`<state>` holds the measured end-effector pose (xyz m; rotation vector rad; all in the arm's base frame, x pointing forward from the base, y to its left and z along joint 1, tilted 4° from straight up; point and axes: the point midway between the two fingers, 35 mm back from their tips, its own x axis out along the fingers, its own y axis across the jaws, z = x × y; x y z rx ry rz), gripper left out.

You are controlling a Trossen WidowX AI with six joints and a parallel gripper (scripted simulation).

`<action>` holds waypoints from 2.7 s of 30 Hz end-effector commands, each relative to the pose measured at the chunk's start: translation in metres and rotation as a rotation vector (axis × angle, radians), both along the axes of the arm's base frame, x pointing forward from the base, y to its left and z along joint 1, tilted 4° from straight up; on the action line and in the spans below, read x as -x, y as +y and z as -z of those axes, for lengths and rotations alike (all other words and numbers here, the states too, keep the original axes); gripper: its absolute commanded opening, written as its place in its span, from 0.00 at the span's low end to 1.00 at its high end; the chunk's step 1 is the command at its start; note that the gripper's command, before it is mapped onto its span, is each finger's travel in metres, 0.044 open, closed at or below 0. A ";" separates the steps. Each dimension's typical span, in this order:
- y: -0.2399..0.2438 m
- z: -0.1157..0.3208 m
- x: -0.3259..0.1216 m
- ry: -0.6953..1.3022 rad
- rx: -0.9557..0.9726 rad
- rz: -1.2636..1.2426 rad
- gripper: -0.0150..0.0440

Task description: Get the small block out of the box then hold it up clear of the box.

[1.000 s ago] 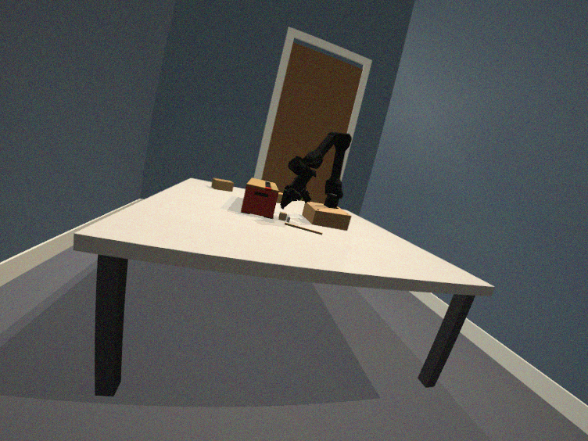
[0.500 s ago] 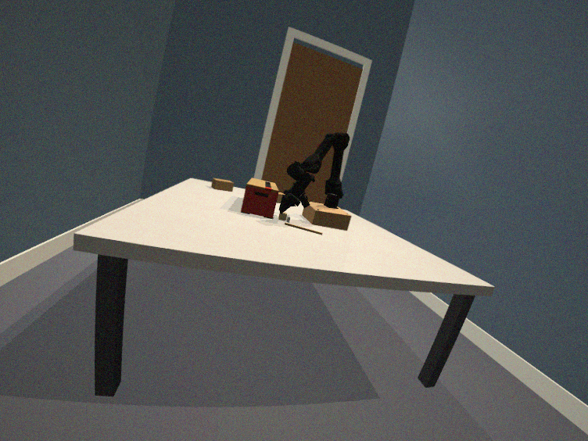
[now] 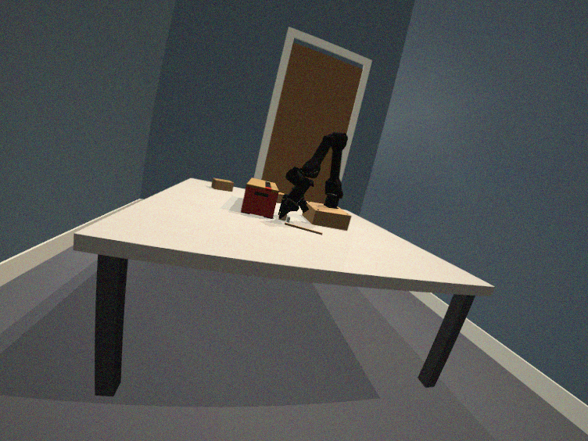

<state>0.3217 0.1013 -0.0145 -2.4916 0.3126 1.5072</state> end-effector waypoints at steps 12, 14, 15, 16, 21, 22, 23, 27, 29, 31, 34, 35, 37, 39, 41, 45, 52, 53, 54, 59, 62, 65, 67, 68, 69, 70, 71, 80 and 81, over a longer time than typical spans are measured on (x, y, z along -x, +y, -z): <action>-0.001 -0.006 0.000 -0.002 0.006 0.003 0.25; -0.001 -0.017 0.000 -0.002 0.005 0.002 0.25; -0.001 -0.023 0.000 -0.002 0.005 0.002 0.25; -0.001 -0.028 0.000 -0.002 0.005 0.002 0.25; -0.003 -0.056 0.004 -0.001 0.005 0.002 0.25; -0.003 -0.059 0.004 -0.001 0.005 0.001 0.25; -0.004 -0.060 0.005 -0.001 0.005 0.001 0.25; -0.004 -0.062 0.006 -0.002 0.005 -0.010 0.25; -0.004 -0.068 0.009 -0.004 0.008 -0.043 0.25; -0.005 -0.075 0.012 -0.007 0.011 -0.079 0.25; -0.006 -0.085 0.018 -0.012 0.015 -0.134 0.25; -0.006 -0.088 0.020 -0.014 0.017 -0.152 0.25; -0.007 -0.094 0.024 -0.019 0.021 -0.188 0.25; -0.008 -0.100 0.029 -0.024 0.025 -0.224 0.25; -0.009 -0.106 0.033 -0.029 0.029 -0.261 0.25; -0.010 -0.117 0.042 -0.043 0.038 -0.333 0.25; -0.013 -0.134 0.060 -0.071 0.058 -0.460 0.25; -0.014 -0.137 0.063 -0.075 0.062 -0.478 0.25; -0.014 -0.139 0.065 -0.080 0.065 -0.496 0.25; -0.017 -0.149 0.079 -0.105 0.083 -0.586 0.25; -0.018 -0.154 0.085 -0.118 0.092 -0.628 0.25; -0.018 -0.154 0.086 -0.119 0.093 -0.631 0.25; -0.018 -0.154 0.086 -0.119 0.093 -0.631 0.25; -0.018 -0.154 0.086 -0.119 0.093 -0.631 0.25; -0.018 -0.154 0.086 -0.119 0.093 -0.631 0.25; -0.018 -0.154 0.086 -0.119 0.093 -0.631 0.25; -0.018 -0.154 0.086 -0.119 0.093 -0.631 0.25; -0.018 -0.154 0.086 -0.119 0.093 -0.631 0.25; -0.018 -0.154 0.086 -0.119 0.093 -0.631 0.25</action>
